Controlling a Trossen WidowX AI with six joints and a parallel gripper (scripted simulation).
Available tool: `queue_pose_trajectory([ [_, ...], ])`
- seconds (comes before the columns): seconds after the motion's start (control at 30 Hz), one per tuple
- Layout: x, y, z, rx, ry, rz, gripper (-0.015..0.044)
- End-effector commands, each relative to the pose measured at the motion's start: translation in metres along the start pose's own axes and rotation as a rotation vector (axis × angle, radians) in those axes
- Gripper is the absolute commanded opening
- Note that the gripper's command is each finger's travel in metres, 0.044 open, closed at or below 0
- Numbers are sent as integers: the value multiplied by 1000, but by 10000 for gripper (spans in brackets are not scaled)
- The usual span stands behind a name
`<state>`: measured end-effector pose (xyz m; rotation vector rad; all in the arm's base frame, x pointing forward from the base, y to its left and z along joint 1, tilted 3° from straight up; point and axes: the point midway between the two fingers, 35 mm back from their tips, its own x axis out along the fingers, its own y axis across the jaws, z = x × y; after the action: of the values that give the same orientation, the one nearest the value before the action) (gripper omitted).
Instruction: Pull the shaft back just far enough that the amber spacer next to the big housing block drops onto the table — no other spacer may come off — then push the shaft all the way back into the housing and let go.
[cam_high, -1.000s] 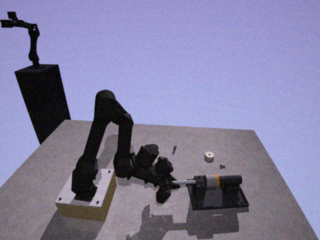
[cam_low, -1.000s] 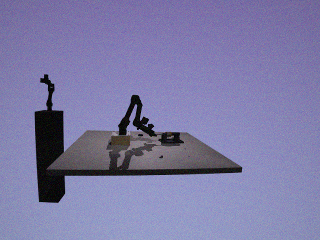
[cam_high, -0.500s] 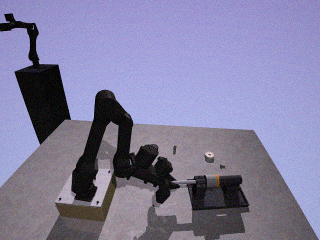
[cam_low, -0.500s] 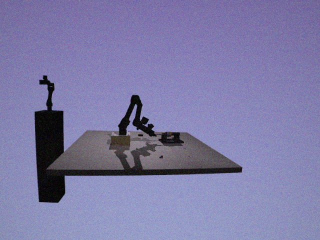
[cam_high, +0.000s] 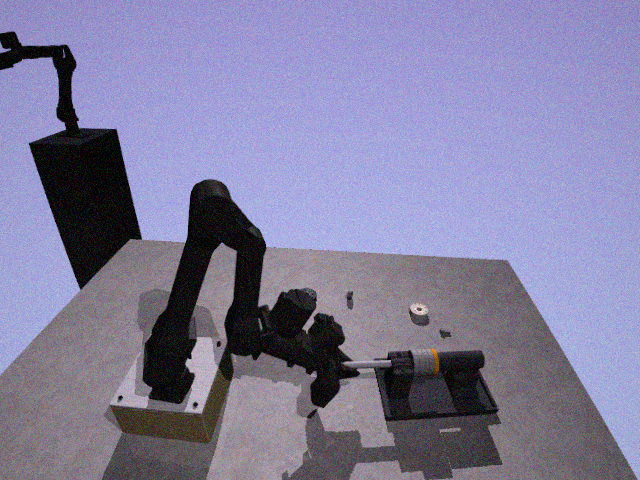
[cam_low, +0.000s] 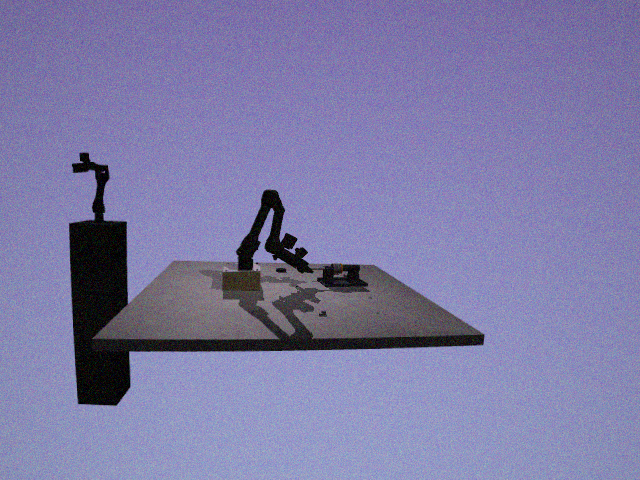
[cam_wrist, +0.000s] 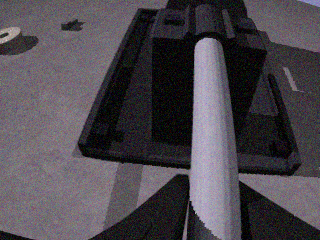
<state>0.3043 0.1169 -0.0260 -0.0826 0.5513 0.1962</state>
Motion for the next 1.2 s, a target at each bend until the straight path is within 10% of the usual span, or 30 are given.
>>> queue_pose_trajectory([
  [0.0, -2, -1, -1, 4, 1, -3, 0],
  [1.17, -5, -1, -3, 4, 2, -3, 0],
])
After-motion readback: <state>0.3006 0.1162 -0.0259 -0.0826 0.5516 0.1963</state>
